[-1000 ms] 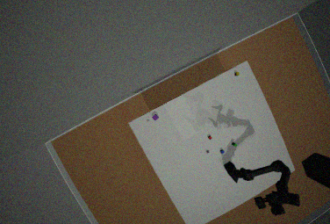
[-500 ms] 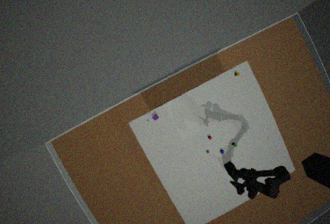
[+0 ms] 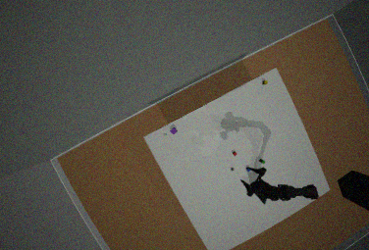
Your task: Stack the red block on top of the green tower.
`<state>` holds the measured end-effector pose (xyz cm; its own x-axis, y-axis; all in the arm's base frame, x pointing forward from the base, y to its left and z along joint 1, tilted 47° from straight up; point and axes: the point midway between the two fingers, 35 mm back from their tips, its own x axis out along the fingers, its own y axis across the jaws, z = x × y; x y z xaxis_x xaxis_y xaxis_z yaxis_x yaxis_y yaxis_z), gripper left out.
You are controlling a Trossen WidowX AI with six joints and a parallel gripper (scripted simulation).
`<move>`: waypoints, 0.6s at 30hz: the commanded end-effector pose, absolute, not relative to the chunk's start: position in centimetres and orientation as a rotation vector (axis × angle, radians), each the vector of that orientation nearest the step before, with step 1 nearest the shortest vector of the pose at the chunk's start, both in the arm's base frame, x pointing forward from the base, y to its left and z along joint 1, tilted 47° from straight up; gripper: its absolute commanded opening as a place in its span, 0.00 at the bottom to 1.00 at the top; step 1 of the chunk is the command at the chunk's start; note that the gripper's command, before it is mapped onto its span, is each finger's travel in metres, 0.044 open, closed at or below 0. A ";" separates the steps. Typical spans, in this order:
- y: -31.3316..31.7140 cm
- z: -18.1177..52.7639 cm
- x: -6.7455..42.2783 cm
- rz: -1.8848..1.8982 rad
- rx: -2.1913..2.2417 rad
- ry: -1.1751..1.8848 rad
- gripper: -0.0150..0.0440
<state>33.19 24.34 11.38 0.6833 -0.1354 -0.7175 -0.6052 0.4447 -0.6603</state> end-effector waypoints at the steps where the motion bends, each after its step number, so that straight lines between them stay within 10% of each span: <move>1: 19.8 8.0 35.6 0.160 -1.038 0.981 1.00; 18: 3.8 -1.8 37.3 -0.430 -0.820 1.482 1.00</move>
